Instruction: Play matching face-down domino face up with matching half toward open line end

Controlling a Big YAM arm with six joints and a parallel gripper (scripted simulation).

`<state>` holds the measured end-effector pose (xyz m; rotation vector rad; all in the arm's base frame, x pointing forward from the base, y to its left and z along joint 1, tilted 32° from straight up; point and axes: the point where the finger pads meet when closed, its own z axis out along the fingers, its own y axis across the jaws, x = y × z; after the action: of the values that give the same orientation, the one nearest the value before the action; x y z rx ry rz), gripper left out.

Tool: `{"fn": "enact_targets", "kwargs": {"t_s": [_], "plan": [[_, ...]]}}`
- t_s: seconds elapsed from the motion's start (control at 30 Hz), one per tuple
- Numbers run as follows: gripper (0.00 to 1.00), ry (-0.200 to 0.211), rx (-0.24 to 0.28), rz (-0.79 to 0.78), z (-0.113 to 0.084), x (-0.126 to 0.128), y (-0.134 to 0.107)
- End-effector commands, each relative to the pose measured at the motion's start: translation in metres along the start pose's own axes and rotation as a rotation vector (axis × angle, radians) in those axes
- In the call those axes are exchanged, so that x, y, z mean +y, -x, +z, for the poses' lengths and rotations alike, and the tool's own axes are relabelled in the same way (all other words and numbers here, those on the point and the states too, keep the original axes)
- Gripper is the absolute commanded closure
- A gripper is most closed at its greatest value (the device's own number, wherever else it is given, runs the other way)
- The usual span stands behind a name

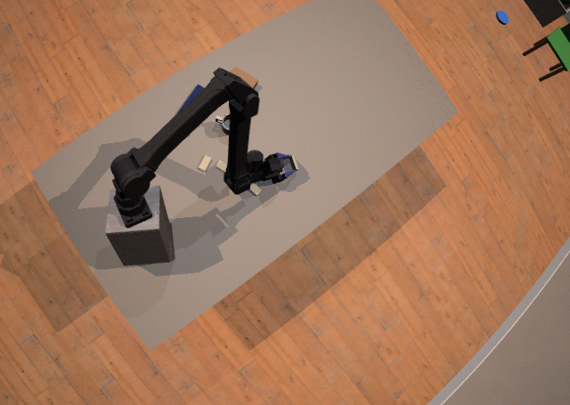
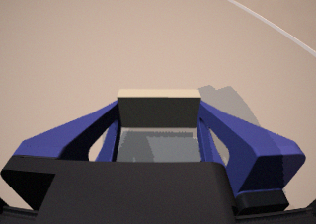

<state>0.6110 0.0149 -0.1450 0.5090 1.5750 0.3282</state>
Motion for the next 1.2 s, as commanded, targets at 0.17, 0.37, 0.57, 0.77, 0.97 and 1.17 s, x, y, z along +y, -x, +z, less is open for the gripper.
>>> {"fn": "enact_targets", "kwargs": {"t_s": [0.17,0.37,0.57,0.77,0.97,1.17], "plan": [[0.49,0.008,-0.017,0.004,0.0009,0.0016,0.0043],[0.49,0.032,-0.050,0.014,0.0002,0.0062,0.0058],[0.49,0.040,-0.061,0.017,-0.0001,0.0078,0.0063],[0.49,0.012,-0.023,0.006,0.0007,0.0021,0.0041],[0.49,0.036,-0.056,0.015,-0.0001,0.0068,0.0055],[0.49,0.040,-0.061,0.017,-0.0002,0.0076,0.0058]]}}
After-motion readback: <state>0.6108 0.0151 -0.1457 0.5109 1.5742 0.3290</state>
